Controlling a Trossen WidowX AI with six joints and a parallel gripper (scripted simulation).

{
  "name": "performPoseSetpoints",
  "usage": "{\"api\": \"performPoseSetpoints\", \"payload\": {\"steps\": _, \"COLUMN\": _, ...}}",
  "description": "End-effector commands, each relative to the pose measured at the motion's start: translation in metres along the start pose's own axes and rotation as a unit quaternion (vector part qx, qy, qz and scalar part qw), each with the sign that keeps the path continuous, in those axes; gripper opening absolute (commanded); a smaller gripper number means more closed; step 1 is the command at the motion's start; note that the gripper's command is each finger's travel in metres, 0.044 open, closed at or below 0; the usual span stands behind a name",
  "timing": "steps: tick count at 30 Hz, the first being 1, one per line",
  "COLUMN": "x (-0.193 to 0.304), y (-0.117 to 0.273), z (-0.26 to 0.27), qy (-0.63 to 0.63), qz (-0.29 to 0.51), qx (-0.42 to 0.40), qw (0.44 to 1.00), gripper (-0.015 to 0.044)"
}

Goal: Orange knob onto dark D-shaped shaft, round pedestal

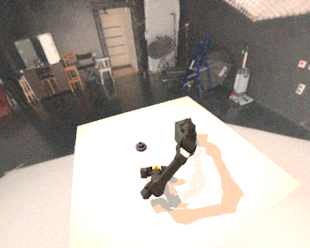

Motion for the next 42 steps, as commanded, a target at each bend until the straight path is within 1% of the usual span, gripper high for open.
{"api": "performPoseSetpoints", "payload": {"steps": 1, "x": 0.000, "y": 0.000, "z": 0.000, "qy": 0.000, "qz": 0.000, "qx": 0.000, "qw": 1.000, "gripper": 0.0260}}
{"api": "performPoseSetpoints", "payload": {"steps": 5, "x": 0.000, "y": 0.000, "z": 0.000, "qy": 0.000, "qz": 0.000, "qx": 0.000, "qw": 1.000, "gripper": 0.0260}}
{"api": "performPoseSetpoints", "payload": {"steps": 12, "x": 0.000, "y": 0.000, "z": 0.000, "qy": 0.000, "qz": 0.000, "qx": 0.000, "qw": 1.000, "gripper": 0.0440}}
{"api": "performPoseSetpoints", "payload": {"steps": 20, "x": 0.002, "y": 0.001, "z": 0.000, "qy": 0.000, "qz": -0.002, "qx": 0.001, "qw": 1.000, "gripper": 0.0440}}
{"api": "performPoseSetpoints", "payload": {"steps": 22, "x": 0.018, "y": 0.011, "z": -0.003, "qy": 0.001, "qz": -0.011, "qx": 0.007, "qw": 1.000, "gripper": 0.0440}}
{"api": "performPoseSetpoints", "payload": {"steps": 26, "x": 0.068, "y": 0.037, "z": -0.008, "qy": 0.000, "qz": -0.039, "qx": 0.030, "qw": 0.999, "gripper": 0.0440}}
{"api": "performPoseSetpoints", "payload": {"steps": 28, "x": 0.076, "y": 0.040, "z": -0.008, "qy": 0.000, "qz": -0.043, "qx": 0.034, "qw": 0.999, "gripper": 0.0440}}
{"api": "performPoseSetpoints", "payload": {"steps": 32, "x": 0.077, "y": 0.039, "z": -0.009, "qy": -0.001, "qz": -0.048, "qx": 0.030, "qw": 0.998, "gripper": 0.0440}}
{"api": "performPoseSetpoints", "payload": {"steps": 34, "x": 0.084, "y": 0.035, "z": -0.013, "qy": -0.007, "qz": -0.096, "qx": -0.002, "qw": 0.995, "gripper": 0.0440}}
{"api": "performPoseSetpoints", "payload": {"steps": 37, "x": 0.102, "y": 0.026, "z": -0.023, "qy": -0.016, "qz": -0.216, "qx": -0.060, "qw": 0.974, "gripper": 0.0440}}
{"api": "performPoseSetpoints", "payload": {"steps": 42, "x": 0.134, "y": 0.017, "z": -0.032, "qy": -0.011, "qz": -0.420, "qx": -0.107, "qw": 0.901, "gripper": 0.0440}}
Point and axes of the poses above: the point midway between the two fingers, 35 mm back from their tips, its own y axis back along the fingers, its own z axis across the jaws, x = y × z, the point moved 7 cm from there along y, back along the fingers, and after that the axes turned 13 degrees about -y, right-handed, at the moved point
